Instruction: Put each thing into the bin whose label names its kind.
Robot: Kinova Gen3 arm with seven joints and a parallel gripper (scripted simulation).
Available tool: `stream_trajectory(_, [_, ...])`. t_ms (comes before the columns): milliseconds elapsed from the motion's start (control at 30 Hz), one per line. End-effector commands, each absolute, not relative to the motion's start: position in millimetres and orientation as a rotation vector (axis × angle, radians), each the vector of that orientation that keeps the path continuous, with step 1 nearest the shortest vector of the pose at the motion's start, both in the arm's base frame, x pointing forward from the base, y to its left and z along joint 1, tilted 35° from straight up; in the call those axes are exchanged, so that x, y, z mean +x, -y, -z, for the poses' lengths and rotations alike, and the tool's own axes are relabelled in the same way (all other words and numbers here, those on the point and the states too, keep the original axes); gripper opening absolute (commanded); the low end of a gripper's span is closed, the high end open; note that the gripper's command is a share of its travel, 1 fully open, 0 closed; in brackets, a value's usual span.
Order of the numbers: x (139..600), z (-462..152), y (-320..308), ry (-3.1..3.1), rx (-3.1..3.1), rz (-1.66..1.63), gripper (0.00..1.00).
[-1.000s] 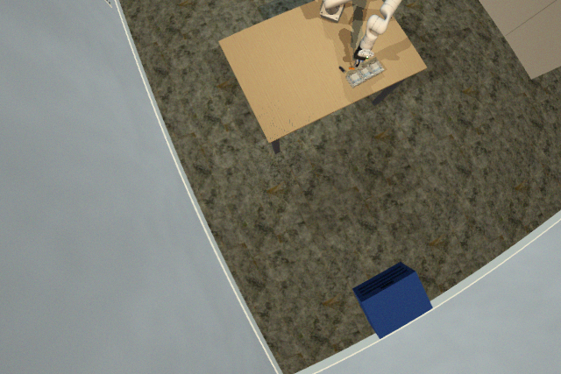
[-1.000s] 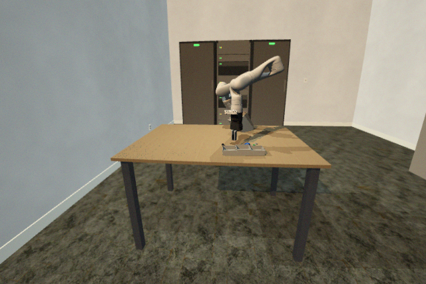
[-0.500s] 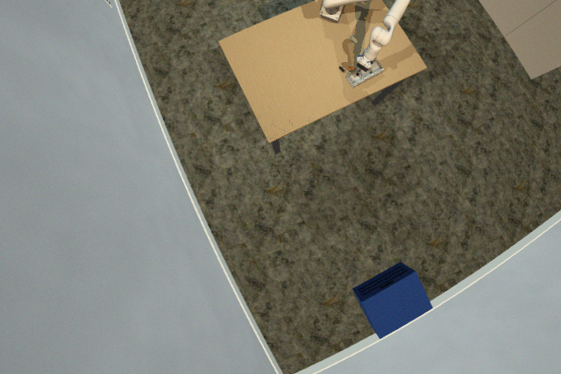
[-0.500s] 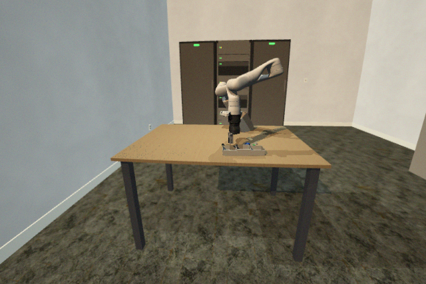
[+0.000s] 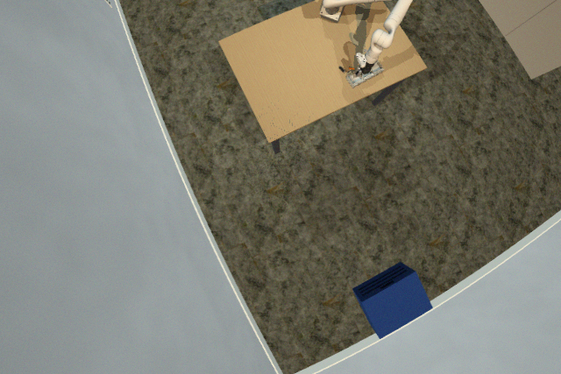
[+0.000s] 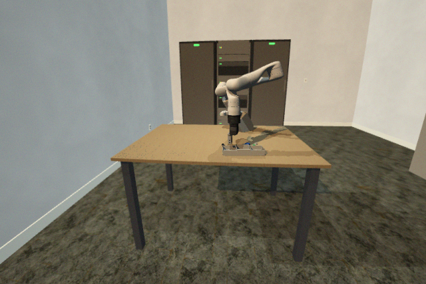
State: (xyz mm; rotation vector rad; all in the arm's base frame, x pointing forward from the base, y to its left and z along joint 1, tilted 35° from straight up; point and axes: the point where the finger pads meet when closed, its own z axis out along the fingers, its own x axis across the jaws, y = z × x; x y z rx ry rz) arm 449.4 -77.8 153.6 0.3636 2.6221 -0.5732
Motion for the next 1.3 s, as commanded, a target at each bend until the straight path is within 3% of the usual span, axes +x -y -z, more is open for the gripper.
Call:
stream_trajectory(0, [448.0,-153.7,81.1,-2.569,0.571,0.547,0.34])
stream_trajectory(1267, [460.3,-124.3,98.0,-2.544,0.655,0.536,0.34])
